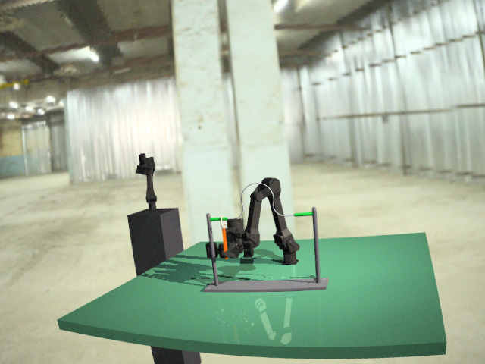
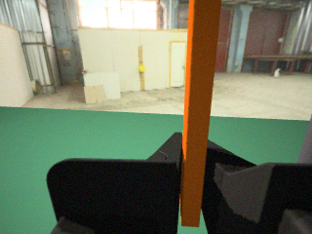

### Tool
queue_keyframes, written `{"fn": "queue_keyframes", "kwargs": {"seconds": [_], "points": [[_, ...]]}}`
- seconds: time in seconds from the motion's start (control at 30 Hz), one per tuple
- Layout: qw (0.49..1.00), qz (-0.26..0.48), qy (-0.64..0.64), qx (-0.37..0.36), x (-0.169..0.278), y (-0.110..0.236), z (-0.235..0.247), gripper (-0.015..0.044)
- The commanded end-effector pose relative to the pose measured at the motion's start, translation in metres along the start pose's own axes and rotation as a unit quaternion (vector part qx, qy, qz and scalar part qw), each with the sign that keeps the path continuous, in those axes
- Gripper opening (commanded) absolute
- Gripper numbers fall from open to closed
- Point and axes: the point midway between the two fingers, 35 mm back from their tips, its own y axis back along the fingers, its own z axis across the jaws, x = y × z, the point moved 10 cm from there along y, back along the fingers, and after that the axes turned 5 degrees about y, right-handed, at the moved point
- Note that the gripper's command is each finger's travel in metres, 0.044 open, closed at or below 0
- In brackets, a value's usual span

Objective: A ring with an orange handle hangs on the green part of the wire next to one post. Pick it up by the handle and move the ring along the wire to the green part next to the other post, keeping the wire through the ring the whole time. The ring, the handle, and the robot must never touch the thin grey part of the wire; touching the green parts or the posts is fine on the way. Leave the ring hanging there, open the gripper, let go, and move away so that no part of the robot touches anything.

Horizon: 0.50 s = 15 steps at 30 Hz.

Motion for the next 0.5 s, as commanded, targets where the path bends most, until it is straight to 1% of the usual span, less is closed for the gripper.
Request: {"fn": "queue_keyframes", "kwargs": {"seconds": [0.0,0.27,0.47], "points": [[1.0,0.0,0.0,0.0,0.0,0.0,0.0,-0.015],[1.0,-0.001,-0.004,-0.005,-0.012,0.0,-0.001,-0.015],[1.0,-0.001,-0.004,-0.005,-0.013,0.0,-0.001,-0.015]]}}
